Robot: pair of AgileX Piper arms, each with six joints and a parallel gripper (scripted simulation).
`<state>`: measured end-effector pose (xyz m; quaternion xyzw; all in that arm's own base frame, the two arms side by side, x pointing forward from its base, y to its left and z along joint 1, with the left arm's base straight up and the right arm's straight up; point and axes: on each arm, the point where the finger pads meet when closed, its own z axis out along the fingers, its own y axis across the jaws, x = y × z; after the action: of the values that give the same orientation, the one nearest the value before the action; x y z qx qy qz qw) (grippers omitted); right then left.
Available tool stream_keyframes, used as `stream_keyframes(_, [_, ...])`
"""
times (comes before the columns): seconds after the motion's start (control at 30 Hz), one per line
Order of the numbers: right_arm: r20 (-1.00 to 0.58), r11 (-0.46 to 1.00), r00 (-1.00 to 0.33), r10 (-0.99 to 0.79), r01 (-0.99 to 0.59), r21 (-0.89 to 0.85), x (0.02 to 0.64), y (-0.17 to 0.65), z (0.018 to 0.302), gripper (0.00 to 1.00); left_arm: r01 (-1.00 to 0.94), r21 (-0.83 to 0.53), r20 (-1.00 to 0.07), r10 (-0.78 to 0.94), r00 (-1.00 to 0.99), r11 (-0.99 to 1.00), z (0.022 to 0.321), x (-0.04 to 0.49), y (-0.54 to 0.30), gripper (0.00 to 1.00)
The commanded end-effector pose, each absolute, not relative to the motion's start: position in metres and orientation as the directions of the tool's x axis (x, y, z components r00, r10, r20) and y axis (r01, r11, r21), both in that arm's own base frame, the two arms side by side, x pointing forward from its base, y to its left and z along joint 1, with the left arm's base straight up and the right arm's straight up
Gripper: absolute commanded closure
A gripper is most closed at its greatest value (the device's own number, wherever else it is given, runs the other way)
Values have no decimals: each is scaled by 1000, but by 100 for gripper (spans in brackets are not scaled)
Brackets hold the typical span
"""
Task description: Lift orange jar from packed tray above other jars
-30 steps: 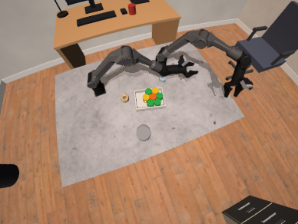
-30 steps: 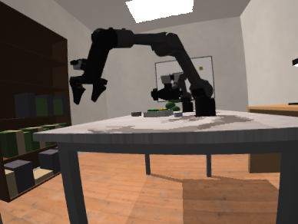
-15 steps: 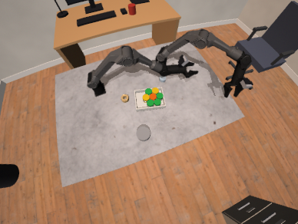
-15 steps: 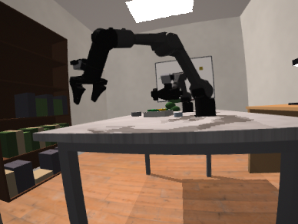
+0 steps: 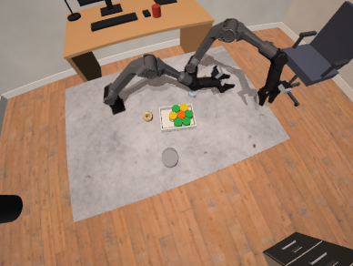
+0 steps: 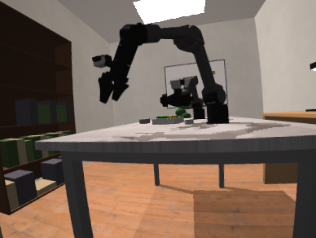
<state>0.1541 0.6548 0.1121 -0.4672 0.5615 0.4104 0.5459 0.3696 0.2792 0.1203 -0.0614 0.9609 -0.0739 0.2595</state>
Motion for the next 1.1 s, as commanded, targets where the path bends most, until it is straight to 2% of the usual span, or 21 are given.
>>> stream_keyframes(0.0, [-997,227,33,-73,-973,-49,154,655,114,3,-332,-98,-535,-331,-777,938,145,308,257,0])
stream_keyframes(0.1, [-997,227,33,-73,-973,-49,154,655,114,3,-359,-97,-534,-353,-768,928,149,298,254,0])
stream_keyframes(0.13, [-997,227,33,-73,-973,-49,154,655,114,3,-438,-90,-535,-414,-736,894,158,272,244,0])
stream_keyframes(0.4, [-997,227,33,-73,-973,-49,154,655,114,3,-634,-43,-585,-534,-610,772,186,204,221,0])
stream_keyframes(0.57, [-997,227,33,-73,-973,-49,154,655,114,3,-739,0,-643,-566,-516,674,187,201,221,0])
stream_keyframes(1.07, [-997,227,33,-73,-973,-49,154,655,114,3,-739,0,-643,-566,-516,674,187,201,221,0])
